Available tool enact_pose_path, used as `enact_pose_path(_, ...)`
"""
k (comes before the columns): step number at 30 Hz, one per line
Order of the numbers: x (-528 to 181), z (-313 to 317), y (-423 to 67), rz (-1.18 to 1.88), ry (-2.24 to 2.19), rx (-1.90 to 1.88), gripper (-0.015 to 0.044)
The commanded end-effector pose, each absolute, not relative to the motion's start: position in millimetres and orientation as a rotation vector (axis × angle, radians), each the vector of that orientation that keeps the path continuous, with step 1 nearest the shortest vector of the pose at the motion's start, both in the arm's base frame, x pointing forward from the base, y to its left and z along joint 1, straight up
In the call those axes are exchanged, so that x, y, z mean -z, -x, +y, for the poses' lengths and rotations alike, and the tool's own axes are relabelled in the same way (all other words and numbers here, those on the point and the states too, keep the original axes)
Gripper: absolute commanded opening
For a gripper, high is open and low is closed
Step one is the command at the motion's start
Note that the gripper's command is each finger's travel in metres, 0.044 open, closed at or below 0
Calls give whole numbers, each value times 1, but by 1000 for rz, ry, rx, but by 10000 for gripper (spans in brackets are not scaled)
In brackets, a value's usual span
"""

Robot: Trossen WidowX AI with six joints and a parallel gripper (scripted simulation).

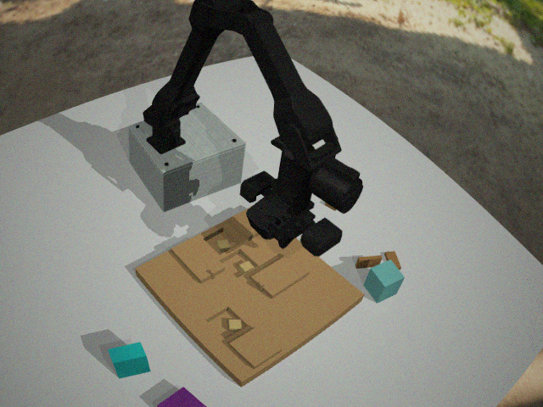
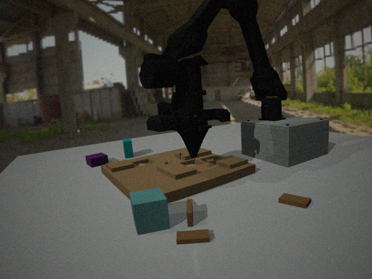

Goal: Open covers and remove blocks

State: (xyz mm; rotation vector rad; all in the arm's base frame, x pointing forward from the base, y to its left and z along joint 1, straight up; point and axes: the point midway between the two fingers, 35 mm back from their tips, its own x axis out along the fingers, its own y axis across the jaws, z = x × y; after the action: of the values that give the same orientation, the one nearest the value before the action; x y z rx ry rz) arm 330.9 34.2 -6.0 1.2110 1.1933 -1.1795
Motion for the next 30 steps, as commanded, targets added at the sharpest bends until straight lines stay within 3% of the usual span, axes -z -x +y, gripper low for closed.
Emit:
enact_pose_path(1, 12, 34, -330, 1194, -1212, 1187, 0)
enact_pose_path(30, 39, 34, -329, 1194, -1212, 1187, 0)
